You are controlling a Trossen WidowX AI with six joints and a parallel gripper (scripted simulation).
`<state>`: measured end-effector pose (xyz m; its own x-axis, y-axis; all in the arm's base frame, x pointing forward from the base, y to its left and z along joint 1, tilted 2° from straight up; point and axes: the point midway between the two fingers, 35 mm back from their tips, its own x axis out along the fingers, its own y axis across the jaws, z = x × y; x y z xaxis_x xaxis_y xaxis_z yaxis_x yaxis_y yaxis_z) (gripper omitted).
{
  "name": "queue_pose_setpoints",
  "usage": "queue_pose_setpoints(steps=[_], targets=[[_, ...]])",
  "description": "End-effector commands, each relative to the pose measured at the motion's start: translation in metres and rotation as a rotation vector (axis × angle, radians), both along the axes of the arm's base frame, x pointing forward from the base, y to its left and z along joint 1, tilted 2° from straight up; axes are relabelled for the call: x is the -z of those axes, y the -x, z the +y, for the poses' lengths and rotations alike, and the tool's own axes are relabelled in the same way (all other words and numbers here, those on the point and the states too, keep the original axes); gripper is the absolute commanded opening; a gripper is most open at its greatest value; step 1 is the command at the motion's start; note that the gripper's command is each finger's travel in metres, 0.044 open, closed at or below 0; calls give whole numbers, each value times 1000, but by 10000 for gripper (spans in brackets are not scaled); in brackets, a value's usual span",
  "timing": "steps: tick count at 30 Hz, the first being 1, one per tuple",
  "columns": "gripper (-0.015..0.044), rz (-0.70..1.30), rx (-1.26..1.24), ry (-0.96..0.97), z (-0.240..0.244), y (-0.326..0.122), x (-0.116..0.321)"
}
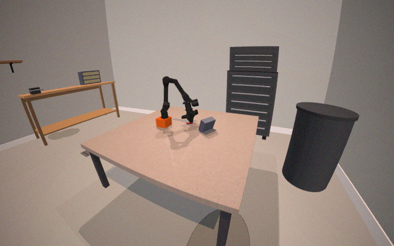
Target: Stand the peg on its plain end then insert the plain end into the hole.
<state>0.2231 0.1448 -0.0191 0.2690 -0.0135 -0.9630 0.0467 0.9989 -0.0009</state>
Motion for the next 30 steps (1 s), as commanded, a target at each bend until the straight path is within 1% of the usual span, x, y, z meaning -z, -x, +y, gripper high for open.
queue_pose_setpoints(steps=[1, 30], targets=[[50, -33, 6, 0, -1, 2, -2], [50, -281, 7, 11, 0, 18, -14]])
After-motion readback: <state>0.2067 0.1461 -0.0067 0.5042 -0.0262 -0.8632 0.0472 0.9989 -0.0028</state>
